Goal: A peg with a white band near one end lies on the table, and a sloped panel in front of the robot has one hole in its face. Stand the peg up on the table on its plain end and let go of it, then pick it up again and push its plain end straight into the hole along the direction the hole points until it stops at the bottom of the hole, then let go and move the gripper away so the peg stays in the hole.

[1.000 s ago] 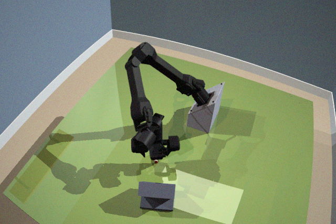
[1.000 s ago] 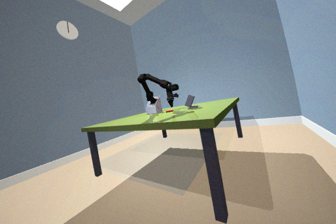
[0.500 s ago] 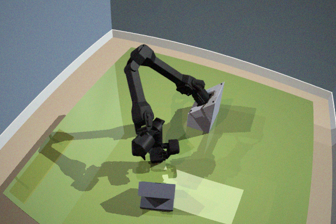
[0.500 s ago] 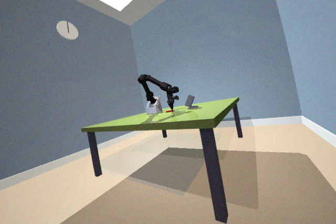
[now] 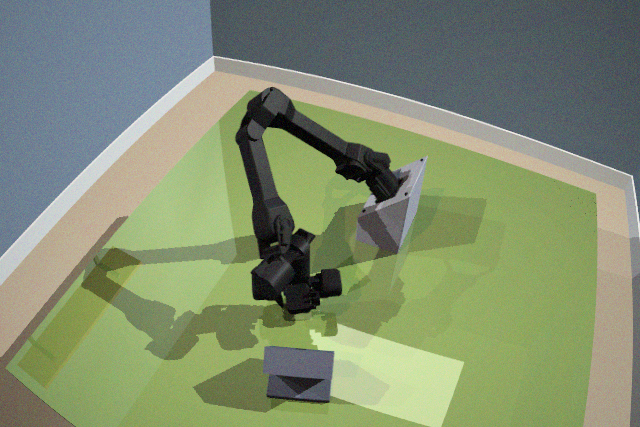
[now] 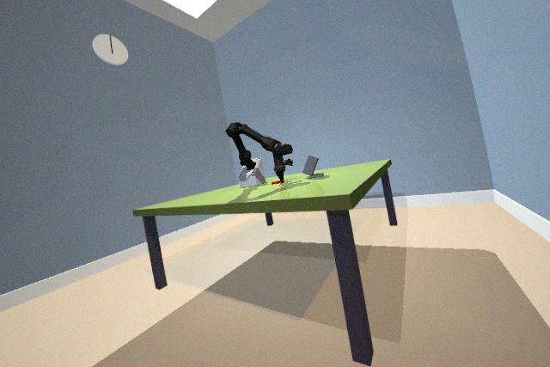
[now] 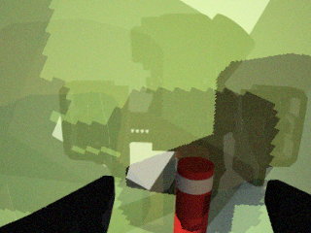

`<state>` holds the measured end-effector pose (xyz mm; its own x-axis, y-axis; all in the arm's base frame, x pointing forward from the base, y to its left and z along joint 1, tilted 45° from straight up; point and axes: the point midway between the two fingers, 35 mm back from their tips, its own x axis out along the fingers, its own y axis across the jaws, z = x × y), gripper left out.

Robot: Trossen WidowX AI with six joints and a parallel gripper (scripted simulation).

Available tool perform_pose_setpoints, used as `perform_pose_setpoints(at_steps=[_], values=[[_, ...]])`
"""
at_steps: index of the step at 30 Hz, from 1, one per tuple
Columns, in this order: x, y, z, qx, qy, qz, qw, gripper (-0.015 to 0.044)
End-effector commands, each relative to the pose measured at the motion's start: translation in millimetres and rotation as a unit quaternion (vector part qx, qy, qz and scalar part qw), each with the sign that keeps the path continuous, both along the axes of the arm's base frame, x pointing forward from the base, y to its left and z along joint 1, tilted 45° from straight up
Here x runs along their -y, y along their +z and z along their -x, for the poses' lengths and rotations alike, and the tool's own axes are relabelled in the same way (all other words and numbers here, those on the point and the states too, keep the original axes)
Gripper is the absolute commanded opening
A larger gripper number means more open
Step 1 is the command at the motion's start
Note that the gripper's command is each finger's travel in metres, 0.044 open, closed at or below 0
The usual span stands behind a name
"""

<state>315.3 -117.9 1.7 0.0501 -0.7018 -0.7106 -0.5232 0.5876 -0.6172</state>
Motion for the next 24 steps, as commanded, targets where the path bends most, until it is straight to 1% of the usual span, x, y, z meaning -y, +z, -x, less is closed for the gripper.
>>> perform_pose_setpoints(at_steps=[1,4,5,16,24], values=[[0.6,0.0,-0.3,-0.001,0.002,0.002,1.000,0.0204],[0.6,0.0,-0.3,-0.001,0.002,0.002,1.000,0.0125],[0.6,0.0,-0.3,-0.001,0.002,0.002,1.000,0.0110],[0.6,0.0,-0.3,-0.001,0.002,0.002,1.000,0.0110],[0.6,0.0,-0.3,-0.001,0.002,0.002,1.000,0.0057]])
